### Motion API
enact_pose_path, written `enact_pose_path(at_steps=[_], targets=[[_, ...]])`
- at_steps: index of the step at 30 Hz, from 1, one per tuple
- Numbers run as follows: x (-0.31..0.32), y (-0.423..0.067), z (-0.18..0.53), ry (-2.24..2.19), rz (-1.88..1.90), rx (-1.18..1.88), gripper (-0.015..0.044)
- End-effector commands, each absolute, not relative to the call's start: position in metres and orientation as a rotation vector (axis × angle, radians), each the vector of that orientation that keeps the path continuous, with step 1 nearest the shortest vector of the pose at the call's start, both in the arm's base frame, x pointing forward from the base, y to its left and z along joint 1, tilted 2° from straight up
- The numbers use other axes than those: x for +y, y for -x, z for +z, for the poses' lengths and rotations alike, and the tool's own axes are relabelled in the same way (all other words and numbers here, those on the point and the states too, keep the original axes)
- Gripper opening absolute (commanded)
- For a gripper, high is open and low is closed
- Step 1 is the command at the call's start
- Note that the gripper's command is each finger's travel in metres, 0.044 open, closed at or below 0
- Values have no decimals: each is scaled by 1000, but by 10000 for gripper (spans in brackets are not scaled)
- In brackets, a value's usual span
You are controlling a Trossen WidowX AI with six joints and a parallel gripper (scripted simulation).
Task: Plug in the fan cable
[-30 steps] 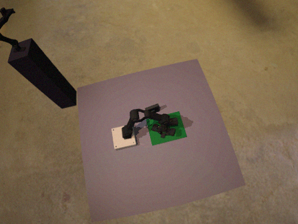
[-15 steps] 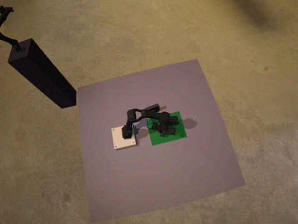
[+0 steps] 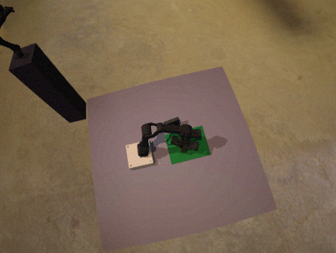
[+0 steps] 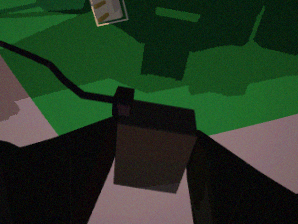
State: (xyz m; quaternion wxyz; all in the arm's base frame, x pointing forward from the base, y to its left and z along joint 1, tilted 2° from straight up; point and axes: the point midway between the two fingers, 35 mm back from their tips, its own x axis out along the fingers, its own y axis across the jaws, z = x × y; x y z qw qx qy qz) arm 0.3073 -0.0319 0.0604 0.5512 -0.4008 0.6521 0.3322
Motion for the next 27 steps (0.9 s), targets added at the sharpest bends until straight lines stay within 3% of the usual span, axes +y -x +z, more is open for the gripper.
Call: enact_pose_path(at_steps=[1, 27], targets=[[-25, -319, 63, 929, 795, 1503, 0], [12, -365, 63, 800, 894, 1318, 0]])
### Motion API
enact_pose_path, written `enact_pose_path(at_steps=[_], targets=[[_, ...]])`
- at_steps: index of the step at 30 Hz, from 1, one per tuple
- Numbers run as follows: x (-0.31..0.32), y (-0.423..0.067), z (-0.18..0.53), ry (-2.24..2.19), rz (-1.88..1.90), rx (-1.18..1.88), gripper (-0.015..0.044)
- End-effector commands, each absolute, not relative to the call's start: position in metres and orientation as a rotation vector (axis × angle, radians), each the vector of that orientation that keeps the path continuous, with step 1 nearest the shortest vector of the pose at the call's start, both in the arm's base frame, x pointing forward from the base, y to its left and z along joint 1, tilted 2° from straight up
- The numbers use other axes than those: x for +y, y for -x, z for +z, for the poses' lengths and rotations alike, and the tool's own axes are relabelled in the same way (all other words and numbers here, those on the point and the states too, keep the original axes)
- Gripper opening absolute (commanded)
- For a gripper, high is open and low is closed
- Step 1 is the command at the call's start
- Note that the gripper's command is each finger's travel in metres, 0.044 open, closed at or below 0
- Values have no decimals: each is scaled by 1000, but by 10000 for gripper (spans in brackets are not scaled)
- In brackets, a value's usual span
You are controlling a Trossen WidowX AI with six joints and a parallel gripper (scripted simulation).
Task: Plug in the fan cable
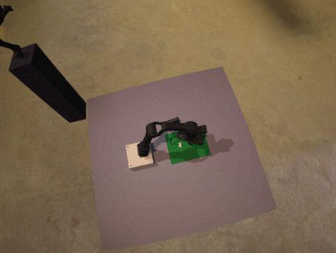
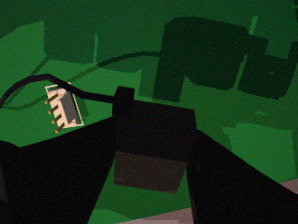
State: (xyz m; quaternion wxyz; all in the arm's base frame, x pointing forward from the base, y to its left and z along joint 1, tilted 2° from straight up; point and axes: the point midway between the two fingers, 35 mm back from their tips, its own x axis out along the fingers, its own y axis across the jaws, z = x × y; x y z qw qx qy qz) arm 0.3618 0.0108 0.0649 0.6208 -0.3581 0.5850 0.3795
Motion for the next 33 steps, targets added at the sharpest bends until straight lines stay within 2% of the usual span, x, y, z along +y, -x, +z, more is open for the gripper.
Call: enact_pose_path(at_steps=[1, 33], targets=[[12, -365, 61, 791, 903, 1311, 0], [17, -361, 27, 493, 1139, 1007, 0]])
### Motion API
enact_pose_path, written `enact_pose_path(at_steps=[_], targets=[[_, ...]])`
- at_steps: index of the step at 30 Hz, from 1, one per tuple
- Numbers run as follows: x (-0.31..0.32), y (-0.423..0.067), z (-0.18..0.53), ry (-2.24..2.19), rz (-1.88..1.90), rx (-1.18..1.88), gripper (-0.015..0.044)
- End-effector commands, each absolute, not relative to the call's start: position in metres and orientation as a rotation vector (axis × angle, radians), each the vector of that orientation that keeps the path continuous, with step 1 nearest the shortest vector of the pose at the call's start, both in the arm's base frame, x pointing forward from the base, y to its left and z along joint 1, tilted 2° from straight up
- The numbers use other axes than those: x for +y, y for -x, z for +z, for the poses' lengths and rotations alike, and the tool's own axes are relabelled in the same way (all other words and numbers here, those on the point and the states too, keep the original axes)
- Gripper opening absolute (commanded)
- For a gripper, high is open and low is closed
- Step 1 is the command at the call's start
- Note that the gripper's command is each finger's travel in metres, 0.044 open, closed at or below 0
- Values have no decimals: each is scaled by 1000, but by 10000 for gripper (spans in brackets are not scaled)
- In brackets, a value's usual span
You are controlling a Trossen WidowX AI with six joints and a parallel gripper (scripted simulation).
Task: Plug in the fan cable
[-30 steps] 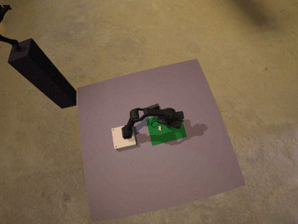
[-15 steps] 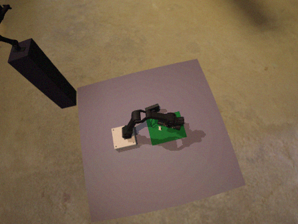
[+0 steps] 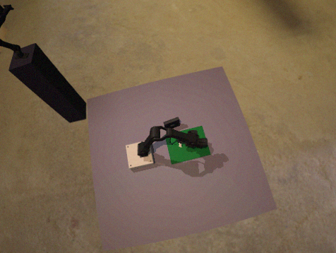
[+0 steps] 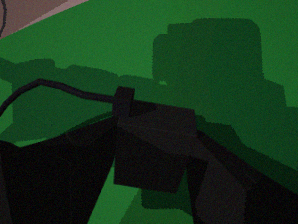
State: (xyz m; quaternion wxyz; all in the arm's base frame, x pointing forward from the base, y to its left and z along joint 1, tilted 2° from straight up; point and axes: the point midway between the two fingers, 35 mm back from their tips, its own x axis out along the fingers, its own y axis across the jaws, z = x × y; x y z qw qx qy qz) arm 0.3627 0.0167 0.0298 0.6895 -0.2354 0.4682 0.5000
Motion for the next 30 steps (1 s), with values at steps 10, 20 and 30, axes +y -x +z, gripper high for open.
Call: enact_pose_path(at_steps=[10, 20, 30], targets=[[17, -361, 22, 410, 1178, 885, 0], [15, -360, 20, 333, 1200, 754, 0], [11, -359, 20, 263, 1205, 616, 0]])
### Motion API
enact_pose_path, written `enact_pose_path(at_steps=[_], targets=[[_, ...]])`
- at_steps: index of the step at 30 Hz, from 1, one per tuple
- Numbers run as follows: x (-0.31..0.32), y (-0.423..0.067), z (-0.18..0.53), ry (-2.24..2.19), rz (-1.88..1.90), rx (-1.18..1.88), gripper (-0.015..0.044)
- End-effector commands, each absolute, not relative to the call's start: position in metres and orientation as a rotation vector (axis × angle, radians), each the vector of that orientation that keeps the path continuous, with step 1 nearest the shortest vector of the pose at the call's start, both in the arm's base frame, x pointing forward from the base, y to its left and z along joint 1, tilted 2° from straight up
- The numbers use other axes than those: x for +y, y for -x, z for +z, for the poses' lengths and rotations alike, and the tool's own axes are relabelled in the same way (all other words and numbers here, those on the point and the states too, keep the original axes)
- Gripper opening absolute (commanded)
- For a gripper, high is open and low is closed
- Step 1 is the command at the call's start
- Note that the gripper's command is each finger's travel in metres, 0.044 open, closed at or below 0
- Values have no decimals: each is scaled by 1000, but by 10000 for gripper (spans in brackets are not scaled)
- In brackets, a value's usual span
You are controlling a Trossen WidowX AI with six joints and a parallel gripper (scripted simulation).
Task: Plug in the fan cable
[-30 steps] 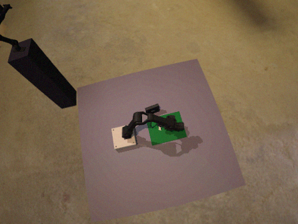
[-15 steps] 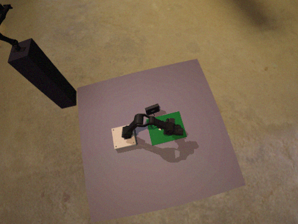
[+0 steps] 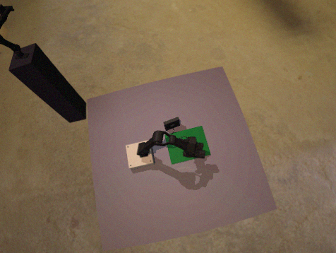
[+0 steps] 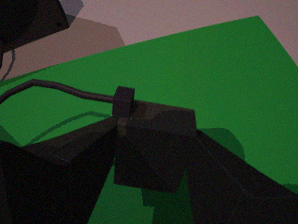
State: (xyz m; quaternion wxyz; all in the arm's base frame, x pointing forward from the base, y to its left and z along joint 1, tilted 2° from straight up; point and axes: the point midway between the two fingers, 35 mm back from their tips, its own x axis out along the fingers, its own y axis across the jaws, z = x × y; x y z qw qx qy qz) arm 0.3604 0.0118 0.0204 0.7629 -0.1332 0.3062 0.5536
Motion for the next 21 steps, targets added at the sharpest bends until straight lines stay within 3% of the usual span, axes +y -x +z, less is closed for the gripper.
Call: enact_pose_path(at_steps=[1, 21], targets=[[10, -359, 21, 256, 1205, 602, 0], [-4, -355, 27, 145, 1162, 317, 0]])
